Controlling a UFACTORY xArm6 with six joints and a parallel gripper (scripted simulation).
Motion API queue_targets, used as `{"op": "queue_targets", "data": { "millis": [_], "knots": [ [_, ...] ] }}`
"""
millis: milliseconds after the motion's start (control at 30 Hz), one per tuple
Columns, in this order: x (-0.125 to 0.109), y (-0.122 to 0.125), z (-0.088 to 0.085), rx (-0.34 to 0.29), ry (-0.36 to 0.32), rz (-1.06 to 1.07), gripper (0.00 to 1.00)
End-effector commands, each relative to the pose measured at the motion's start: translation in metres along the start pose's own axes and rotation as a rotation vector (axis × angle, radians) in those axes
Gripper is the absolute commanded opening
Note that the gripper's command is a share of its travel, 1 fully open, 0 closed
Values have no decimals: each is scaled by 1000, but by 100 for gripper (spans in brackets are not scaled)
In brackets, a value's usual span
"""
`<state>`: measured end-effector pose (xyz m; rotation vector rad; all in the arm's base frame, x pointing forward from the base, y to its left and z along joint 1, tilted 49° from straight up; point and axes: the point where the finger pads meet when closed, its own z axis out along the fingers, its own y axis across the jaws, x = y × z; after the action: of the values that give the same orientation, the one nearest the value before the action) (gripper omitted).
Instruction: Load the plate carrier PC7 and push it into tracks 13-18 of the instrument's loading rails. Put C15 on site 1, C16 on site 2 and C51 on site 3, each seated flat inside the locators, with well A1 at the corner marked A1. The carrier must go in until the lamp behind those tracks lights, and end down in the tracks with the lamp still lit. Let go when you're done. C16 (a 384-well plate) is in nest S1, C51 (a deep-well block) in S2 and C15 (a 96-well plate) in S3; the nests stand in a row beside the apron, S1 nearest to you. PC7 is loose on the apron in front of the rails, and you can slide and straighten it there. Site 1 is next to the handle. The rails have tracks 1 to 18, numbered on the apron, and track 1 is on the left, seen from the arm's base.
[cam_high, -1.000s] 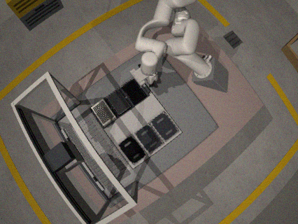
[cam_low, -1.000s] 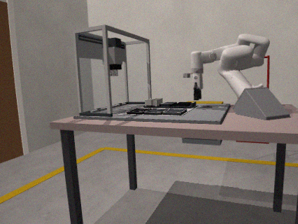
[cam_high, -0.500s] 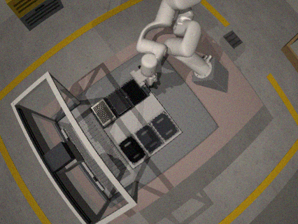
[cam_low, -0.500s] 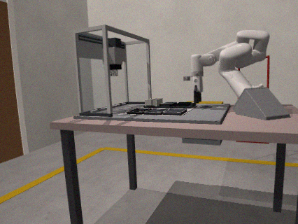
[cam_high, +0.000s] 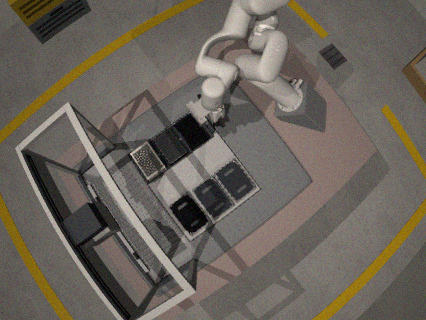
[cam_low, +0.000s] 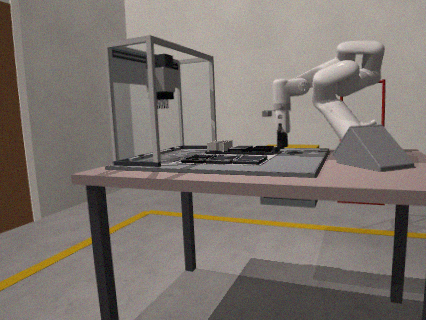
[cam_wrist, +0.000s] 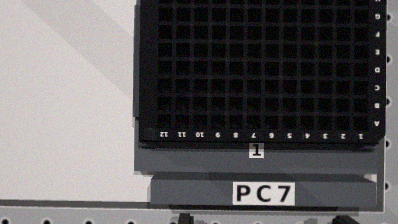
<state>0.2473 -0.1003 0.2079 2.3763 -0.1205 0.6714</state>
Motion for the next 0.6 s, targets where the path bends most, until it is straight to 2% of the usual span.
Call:
{"op": "queue_targets", "data": {
  "millis": [0,567],
  "knots": [
    [1,0,2,1,1,1,82],
    [1,0,12,1,2,1,82]
  ]
}}
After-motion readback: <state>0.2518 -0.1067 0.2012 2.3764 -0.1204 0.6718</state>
